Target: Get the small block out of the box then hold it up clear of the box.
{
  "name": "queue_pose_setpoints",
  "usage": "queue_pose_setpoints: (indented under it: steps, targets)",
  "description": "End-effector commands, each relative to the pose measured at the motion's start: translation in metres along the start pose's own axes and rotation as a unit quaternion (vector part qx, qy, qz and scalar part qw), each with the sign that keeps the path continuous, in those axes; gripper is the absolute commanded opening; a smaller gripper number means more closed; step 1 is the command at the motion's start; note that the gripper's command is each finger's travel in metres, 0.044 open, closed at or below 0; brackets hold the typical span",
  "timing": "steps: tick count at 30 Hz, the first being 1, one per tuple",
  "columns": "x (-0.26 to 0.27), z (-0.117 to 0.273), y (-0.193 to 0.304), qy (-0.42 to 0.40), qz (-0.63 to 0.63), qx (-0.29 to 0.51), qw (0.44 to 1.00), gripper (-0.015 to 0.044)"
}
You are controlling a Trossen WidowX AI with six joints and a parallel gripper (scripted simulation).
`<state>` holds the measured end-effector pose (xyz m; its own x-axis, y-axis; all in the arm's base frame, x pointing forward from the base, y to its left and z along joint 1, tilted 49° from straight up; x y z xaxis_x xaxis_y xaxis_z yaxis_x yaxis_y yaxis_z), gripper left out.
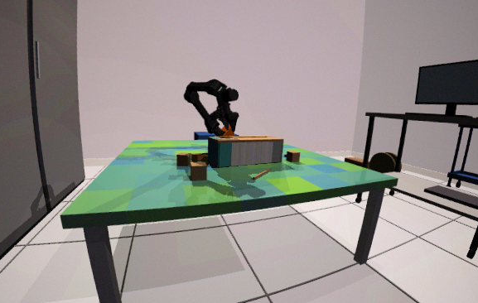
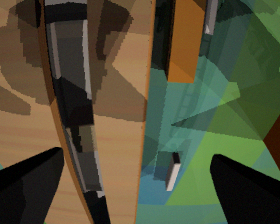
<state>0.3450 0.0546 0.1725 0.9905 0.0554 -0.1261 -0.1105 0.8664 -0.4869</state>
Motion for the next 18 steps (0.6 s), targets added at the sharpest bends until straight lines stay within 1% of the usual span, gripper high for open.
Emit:
queue_pose_setpoints:
  steps: [1,18]
  targets:
    - [-0.005,-0.002,0.003,0.001,0.01,0.012,1.0,0.04]
    - [-0.003,-0.024,-0.005,0.001,0.01,0.012,1.0,0.04]
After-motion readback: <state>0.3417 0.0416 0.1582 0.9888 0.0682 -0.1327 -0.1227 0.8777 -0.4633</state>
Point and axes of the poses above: the point midway between the two fingers, 35 mm back from their tips, its own z axis back along the fingers, its own x axis across the jaws, y = z × x, the point moved 9 cm from there along z, back along the fingers, and after that the axes turned 5 degrees about z, right-handed, at the moved point
